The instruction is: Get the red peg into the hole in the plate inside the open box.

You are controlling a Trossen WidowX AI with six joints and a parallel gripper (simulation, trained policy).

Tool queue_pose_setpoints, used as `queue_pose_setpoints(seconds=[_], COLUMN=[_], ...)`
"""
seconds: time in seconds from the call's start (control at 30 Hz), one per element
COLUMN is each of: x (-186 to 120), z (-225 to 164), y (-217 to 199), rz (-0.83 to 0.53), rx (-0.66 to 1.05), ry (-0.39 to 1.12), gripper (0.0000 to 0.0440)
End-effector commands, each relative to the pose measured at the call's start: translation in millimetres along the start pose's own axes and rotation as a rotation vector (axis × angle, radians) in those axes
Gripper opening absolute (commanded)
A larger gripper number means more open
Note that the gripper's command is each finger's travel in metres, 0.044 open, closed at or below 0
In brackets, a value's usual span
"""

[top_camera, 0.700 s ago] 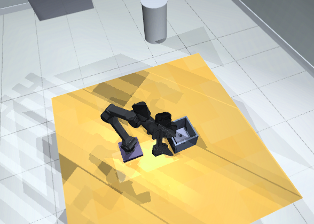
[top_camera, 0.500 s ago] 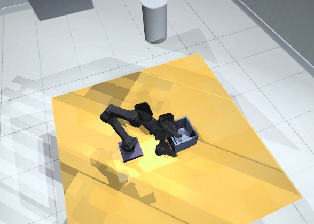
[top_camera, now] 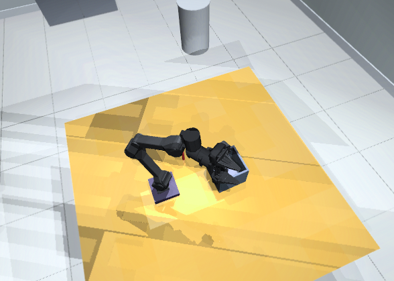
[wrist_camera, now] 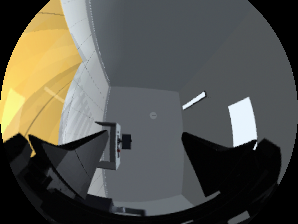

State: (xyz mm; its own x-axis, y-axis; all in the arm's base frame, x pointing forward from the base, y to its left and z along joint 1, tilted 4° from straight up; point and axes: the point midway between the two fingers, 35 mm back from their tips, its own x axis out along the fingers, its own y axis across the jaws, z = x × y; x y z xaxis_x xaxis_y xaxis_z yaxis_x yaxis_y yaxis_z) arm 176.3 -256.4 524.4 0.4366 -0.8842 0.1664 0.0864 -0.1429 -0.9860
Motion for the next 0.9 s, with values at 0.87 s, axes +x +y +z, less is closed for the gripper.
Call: queue_pose_setpoints(seconds=[0.87], x=[-53], z=[131], y=[93], rz=[0.587], rx=[0.749], ry=[-0.311], gripper=[0.0440])
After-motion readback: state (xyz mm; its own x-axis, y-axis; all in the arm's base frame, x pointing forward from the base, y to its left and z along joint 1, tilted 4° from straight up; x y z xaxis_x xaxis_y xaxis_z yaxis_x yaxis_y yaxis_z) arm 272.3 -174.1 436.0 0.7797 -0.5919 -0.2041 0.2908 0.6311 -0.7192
